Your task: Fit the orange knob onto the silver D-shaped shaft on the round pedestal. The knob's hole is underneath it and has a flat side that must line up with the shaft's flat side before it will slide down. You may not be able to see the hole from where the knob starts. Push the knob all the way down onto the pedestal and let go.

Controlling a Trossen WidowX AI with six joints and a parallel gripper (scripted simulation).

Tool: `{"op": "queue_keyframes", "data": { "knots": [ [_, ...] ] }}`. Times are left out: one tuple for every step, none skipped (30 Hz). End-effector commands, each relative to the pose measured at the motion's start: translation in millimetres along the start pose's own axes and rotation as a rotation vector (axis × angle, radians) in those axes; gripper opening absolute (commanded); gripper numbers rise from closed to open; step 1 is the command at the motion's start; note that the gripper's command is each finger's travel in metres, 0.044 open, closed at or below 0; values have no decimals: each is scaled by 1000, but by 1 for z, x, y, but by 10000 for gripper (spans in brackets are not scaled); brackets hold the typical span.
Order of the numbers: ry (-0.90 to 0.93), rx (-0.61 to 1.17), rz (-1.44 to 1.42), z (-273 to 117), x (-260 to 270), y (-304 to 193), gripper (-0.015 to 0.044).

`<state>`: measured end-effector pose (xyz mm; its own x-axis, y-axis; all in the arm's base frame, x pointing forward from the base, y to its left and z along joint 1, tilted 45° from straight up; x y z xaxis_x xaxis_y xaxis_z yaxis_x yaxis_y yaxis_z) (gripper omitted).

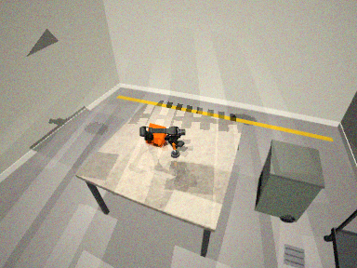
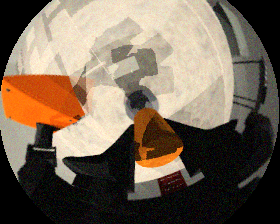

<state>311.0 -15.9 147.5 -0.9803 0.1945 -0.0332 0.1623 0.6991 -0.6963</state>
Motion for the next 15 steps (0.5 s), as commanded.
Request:
{"op": "queue_keyframes", "data": {
  "knots": [
    [-3, 5, -110, 0, -1, -1, 0],
    [-3, 5, -136, 0, -1, -1, 0],
    [-3, 5, -166, 0, -1, -1, 0],
    [-3, 5, -194, 0, -2, -1, 0],
    [-3, 5, -211, 0, -2, -1, 0],
    [-3, 5, -216, 0, -2, -1, 0],
    [-3, 5, -216, 0, -2, -2, 0],
    [-3, 5, -216, 0, -1, -1, 0],
    [-3, 5, -216, 0, -1, -1, 0],
    [-3, 5, -216, 0, -1, -1, 0],
    [-3, 5, -216, 1, -1, -1, 0],
    [-3, 5, -216, 2, -1, -1, 0],
    [-3, 5, -216, 4, -1, -1, 0],
    [-3, 5, -216, 6, -1, -1, 0],
    [-3, 5, -216, 9, -2, -1, 0]
  ]
}}
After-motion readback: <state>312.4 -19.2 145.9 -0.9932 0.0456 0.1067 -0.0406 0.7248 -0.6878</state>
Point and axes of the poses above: the point midway between the two fingers, 35 mm back from their tips, its own z axis out along the fingers, its own x axis across the jaws, y = z × x, the point moved 7 cm from there along -z, back along the fingers, and after that the axes turned 10 degrees about -z, right-handed, at the moved point
